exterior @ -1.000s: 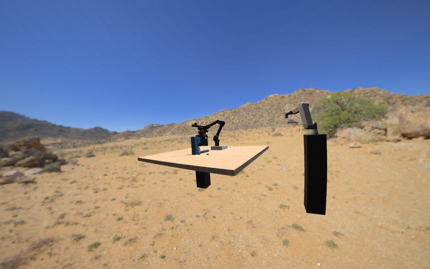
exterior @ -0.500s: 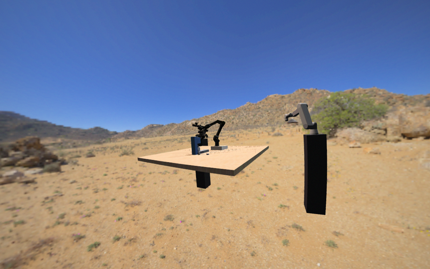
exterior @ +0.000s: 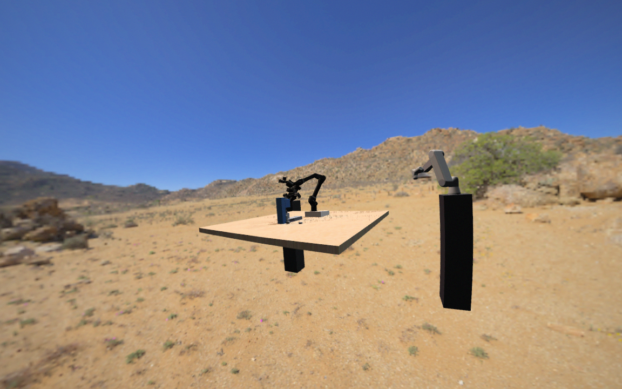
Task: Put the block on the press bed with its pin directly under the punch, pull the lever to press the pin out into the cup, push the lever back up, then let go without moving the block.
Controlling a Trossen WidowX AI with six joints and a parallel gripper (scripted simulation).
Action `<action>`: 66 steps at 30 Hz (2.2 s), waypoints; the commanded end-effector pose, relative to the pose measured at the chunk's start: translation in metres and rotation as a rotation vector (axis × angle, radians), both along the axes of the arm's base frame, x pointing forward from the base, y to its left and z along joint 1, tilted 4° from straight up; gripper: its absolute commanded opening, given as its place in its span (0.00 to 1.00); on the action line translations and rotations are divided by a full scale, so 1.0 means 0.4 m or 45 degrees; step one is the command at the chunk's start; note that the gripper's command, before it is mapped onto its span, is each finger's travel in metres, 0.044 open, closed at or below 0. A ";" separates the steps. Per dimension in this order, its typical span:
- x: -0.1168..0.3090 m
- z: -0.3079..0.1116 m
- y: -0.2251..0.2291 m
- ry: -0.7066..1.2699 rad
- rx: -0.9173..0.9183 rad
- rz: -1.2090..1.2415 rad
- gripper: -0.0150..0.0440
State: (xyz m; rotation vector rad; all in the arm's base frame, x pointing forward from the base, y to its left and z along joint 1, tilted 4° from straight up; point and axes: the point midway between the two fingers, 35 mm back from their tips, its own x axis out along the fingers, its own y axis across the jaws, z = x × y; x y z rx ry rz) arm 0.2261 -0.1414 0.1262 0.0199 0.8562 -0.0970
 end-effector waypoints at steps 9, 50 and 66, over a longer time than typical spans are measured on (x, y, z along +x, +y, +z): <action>0.005 0.026 -0.001 -0.013 -0.006 0.002 0.25; 0.017 0.092 0.000 -0.014 -0.006 0.002 0.25; 0.035 0.144 0.000 -0.015 -0.006 0.002 0.25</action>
